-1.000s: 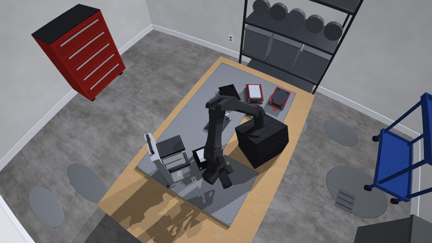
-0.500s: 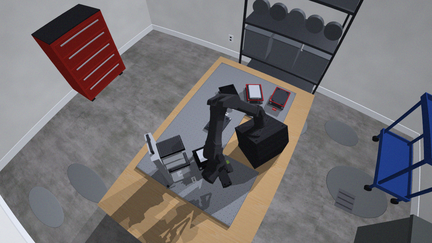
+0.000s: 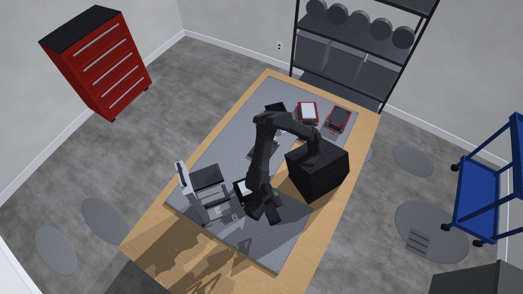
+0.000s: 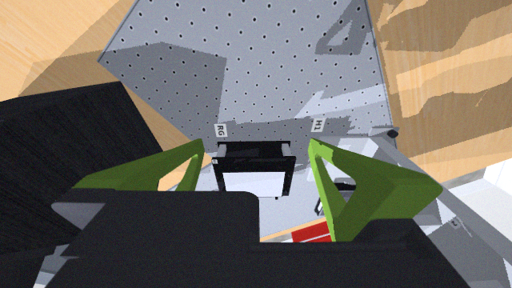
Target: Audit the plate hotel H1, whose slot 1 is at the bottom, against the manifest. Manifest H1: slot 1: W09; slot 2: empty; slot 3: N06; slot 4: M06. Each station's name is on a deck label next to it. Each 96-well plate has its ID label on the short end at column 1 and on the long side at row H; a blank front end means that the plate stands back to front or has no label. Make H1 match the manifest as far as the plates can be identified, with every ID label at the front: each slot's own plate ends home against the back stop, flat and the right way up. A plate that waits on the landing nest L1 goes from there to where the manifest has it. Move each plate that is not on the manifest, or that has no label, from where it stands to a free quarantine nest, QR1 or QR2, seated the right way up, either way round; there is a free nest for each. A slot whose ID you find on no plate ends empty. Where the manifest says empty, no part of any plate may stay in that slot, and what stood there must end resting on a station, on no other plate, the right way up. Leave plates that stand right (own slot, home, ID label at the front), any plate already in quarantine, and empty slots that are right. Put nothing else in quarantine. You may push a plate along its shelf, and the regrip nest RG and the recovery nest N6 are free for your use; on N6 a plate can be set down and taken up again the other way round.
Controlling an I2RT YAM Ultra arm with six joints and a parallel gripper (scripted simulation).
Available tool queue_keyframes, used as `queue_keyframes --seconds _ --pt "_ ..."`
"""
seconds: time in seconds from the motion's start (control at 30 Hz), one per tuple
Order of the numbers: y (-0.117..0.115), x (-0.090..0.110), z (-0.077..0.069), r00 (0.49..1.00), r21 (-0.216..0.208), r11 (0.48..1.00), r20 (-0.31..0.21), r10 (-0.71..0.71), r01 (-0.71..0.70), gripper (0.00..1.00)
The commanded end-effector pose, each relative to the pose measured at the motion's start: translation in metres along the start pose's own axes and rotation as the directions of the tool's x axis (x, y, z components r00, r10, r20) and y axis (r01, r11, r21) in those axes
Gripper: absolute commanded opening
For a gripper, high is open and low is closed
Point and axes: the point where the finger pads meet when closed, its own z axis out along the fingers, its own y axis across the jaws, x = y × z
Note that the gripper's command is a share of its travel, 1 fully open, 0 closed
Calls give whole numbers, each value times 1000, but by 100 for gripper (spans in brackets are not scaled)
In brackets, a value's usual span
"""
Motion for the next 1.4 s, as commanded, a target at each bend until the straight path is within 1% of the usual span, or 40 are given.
queue_keyframes --seconds 0.0,0.1,0.17,0.67,0.77,0.87,1.0,1.03,1.07,1.2,1.23,1.3,1.33,1.37 --pt "-5 -4 -30 1000 22 1000 28 5 -6 100" --pt "-4 -4 -38 1000 22 1000 28 5 -6 100" --pt "-4 -4 -38 1000 22 1000 28 5 -6 100" --pt "-3 -3 -78 1000 20 1000 29 5 -5 100" --pt "-2 -4 -78 1000 16 1000 25 2 -2 100" --pt "-3 -3 -89 1000 20 1000 29 5 -5 100" --pt "-3 -3 -90 1000 20 1000 29 5 -5 100" --pt "5 4 -82 1000 -2 1000 10 17 -17 100" --pt "5 13 -76 999 -19 999 1 50 -50 100" --pt "4 27 -76 989 -8 989 -6 145 -145 100" --pt "1 29 -76 985 0 985 2 173 -173 100" --pt "1 29 -76 985 0 985 2 173 -173 100" --pt "1 29 -77 981 9 981 10 195 -195 100" --pt "0 33 -77 976 8 976 10 219 -219 100"
